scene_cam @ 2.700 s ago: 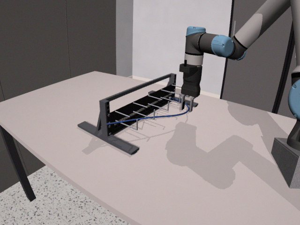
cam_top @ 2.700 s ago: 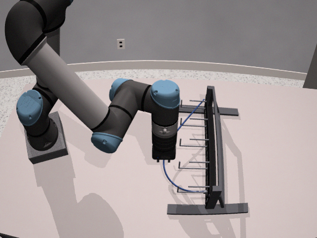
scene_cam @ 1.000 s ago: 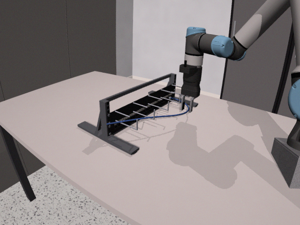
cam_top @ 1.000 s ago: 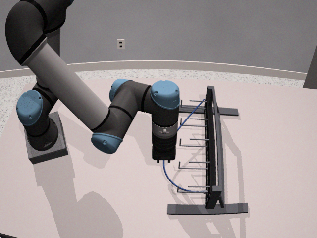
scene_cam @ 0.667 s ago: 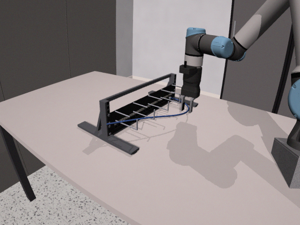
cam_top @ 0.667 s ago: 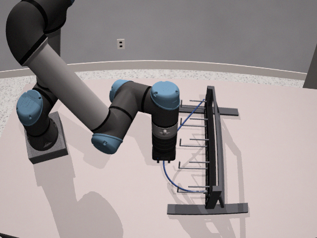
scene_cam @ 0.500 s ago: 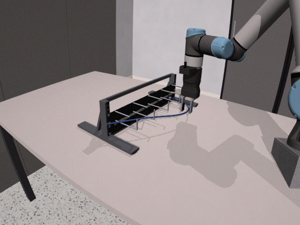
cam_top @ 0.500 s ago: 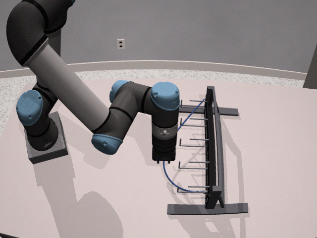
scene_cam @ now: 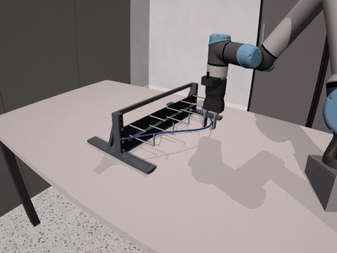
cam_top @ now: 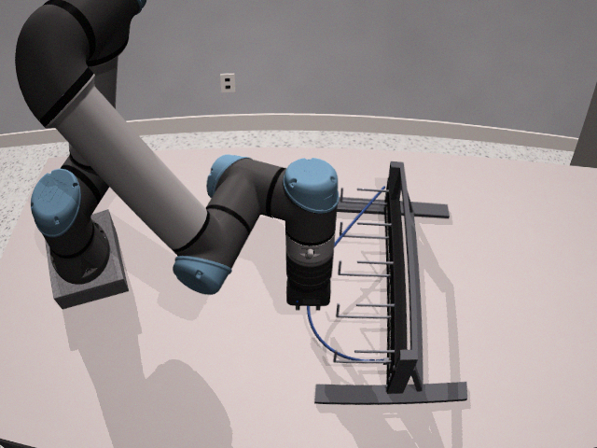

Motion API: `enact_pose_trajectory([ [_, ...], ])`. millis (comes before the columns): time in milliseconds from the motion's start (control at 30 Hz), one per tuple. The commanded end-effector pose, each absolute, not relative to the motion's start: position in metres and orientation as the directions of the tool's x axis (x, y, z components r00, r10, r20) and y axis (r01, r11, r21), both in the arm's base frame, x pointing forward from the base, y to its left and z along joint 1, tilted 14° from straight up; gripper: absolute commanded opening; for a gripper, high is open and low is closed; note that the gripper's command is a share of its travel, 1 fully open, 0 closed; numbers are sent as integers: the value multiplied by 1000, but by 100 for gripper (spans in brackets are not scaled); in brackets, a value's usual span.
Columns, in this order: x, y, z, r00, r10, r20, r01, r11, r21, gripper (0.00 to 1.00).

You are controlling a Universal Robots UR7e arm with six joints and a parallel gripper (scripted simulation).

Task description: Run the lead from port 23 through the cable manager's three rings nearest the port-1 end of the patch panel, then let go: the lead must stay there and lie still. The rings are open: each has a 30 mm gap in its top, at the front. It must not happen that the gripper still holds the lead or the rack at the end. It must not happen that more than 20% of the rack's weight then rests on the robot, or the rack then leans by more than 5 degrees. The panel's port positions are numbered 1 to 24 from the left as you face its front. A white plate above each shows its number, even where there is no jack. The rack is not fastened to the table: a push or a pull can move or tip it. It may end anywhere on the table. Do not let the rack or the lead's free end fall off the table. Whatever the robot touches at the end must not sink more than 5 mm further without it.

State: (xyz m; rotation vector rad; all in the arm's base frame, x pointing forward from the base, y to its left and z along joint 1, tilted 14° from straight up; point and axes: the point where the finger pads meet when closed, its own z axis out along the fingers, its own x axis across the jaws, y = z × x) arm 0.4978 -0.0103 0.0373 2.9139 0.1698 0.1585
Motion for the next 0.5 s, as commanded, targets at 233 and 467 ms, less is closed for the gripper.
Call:
enact_pose_trajectory([
  [233,499,-11,33,987,126,96,103,-969,223,67],
  [467,499,-12,31,987,126,96,103,-969,223,67],
])
